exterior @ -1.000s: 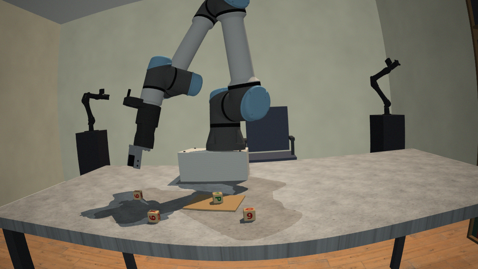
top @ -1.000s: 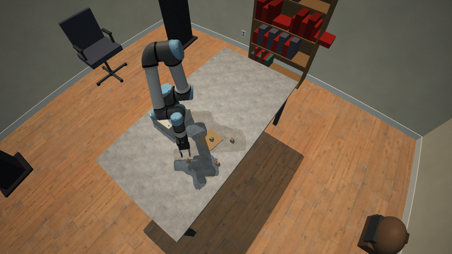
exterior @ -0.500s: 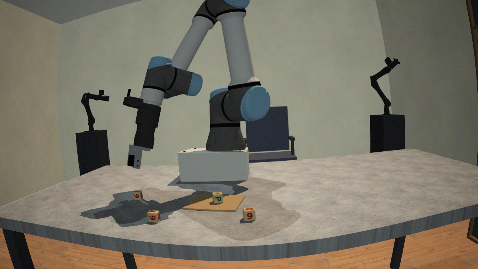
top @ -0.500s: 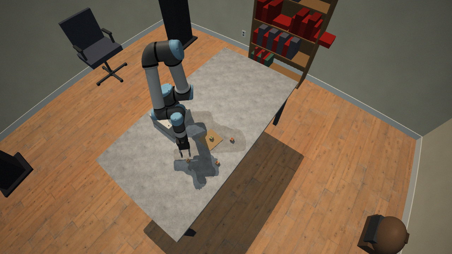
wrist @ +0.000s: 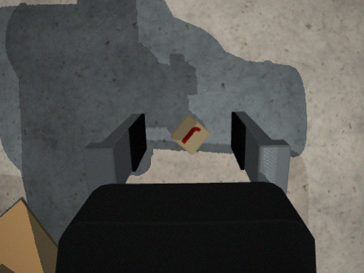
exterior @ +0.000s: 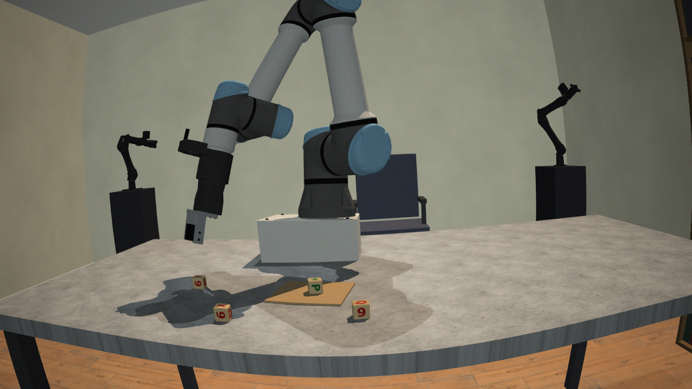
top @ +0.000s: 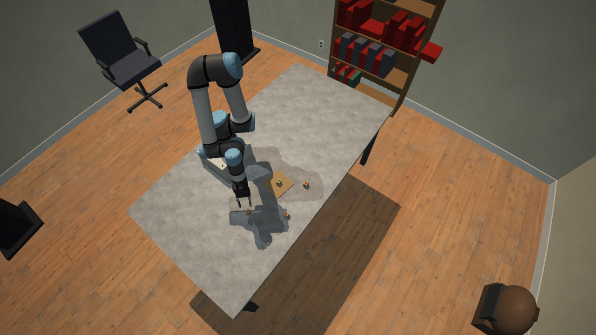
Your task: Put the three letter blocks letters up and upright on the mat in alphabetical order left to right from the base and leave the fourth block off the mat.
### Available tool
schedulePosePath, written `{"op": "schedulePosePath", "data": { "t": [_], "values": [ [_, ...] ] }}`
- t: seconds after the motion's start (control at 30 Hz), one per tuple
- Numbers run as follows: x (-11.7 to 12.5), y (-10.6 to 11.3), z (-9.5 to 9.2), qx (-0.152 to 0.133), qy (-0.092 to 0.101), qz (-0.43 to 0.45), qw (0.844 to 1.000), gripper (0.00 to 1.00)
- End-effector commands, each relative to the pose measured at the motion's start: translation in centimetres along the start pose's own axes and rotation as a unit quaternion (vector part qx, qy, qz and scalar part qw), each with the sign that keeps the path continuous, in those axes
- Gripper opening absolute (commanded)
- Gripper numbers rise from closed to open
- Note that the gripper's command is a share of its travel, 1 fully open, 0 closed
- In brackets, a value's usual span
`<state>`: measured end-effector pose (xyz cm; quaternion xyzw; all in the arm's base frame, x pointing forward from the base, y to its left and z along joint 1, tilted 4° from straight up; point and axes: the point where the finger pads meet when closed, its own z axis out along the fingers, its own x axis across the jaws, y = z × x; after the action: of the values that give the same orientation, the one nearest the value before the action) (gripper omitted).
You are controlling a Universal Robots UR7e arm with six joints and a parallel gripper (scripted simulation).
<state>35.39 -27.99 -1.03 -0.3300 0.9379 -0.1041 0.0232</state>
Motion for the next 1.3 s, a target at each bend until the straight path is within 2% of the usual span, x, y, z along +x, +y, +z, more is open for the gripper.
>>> {"op": "schedulePosePath", "data": {
  "t": [0.0, 0.37, 0.57, 0.7, 1.07, 1.13, 1.17, 1.27],
  "values": [
    [0.1, 0.0, 0.0, 0.001, 0.000, 0.001, 1.000, 1.00],
    [-0.1, 0.0, -0.1, 0.001, 0.000, -0.002, 1.000, 1.00],
    [-1.3, 0.1, -0.4, -0.004, -0.004, -0.026, 1.000, 1.00],
    [-4.2, 1.3, -1.1, -0.020, -0.013, -0.090, 0.996, 1.00],
    [-9.2, 4.0, -2.7, -0.049, -0.029, -0.205, 0.977, 1.00],
    [-9.2, 4.0, -2.7, -0.049, -0.029, -0.205, 0.977, 1.00],
    [-10.4, 4.8, -3.2, -0.056, -0.033, -0.234, 0.970, 1.00],
    [-11.6, 5.7, -3.7, -0.064, -0.037, -0.264, 0.962, 1.00]
  ]
}}
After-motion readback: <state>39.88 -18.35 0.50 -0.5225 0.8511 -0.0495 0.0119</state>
